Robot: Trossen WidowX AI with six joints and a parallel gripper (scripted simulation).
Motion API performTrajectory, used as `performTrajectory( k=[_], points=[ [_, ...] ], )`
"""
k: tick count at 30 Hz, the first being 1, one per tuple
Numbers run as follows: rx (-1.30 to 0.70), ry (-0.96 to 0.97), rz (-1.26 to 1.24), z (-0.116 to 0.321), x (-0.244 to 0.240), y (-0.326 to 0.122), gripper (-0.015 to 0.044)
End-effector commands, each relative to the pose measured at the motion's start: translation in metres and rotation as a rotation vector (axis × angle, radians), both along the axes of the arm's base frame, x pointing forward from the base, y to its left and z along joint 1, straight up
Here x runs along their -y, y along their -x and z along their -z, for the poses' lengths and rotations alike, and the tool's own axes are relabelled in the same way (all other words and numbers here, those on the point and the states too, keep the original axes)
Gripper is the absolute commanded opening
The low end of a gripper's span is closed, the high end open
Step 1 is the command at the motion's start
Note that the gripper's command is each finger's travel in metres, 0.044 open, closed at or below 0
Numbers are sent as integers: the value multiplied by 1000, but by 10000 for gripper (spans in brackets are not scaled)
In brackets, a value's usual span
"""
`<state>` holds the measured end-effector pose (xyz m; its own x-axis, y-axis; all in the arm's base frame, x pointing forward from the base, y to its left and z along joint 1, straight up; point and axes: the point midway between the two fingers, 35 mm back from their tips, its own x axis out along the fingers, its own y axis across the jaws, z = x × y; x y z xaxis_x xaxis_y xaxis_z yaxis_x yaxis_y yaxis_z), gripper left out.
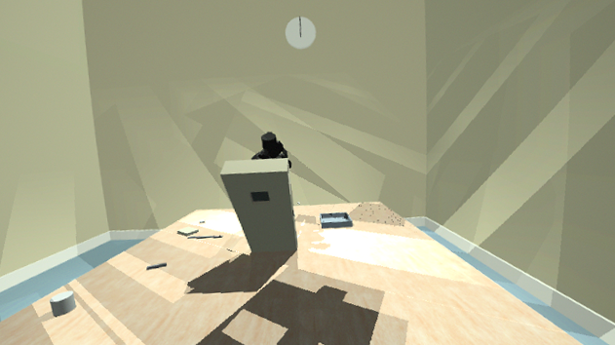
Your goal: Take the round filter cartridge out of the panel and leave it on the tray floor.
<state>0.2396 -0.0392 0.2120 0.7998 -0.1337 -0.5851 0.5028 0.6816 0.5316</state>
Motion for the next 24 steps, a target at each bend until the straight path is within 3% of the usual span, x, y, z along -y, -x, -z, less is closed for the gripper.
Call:
performTrajectory(
  k=[1,5,12,16,24],
  points=[
    [2,0,0,-1,0,-1,96],
    [21,6,-5,2,-1,2,96],
    [26,8,-6,-60,4,-28,96],
    [26,8,-6,-66,5,-32,96],
    [40,7,0,-132,4,-25,306]
  ],
)
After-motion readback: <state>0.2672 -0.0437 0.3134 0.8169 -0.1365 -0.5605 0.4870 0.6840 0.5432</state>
